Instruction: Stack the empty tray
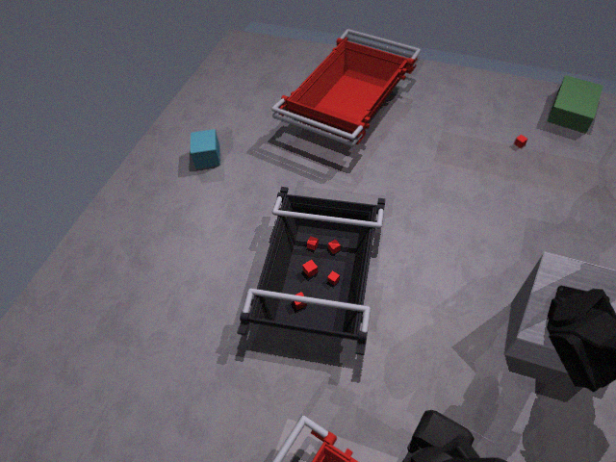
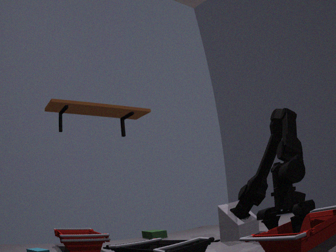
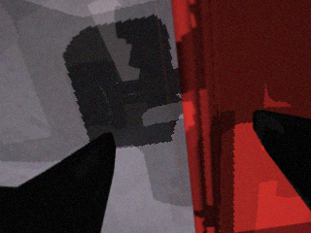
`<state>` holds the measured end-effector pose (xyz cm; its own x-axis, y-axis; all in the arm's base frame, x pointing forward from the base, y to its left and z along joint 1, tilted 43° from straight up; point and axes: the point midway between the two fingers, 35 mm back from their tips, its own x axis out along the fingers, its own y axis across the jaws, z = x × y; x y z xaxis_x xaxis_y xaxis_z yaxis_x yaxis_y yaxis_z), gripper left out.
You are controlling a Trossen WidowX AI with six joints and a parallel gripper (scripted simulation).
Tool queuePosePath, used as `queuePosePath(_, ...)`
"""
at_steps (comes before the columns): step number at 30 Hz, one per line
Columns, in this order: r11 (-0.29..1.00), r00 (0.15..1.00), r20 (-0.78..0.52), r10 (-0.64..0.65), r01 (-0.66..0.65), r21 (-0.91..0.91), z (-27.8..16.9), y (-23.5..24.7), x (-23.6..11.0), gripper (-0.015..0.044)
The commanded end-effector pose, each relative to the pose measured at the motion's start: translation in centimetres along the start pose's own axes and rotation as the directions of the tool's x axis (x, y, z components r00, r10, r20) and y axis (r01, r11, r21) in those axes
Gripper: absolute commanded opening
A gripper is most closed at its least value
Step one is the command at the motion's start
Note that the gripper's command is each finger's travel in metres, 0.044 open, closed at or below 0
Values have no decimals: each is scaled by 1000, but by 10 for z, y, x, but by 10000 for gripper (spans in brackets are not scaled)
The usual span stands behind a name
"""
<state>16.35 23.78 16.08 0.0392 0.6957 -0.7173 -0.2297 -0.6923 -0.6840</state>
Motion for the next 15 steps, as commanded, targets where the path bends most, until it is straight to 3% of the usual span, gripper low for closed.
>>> queuePosePath(1,1000,1000,-2,5,-5,5,0,2,1,323)
queuePosePath(8,1000,1000,-2,5,-5,5,0,2,1,220)
queuePosePath(15,1000,1000,-2,5,-5,5,0,2,1,173)
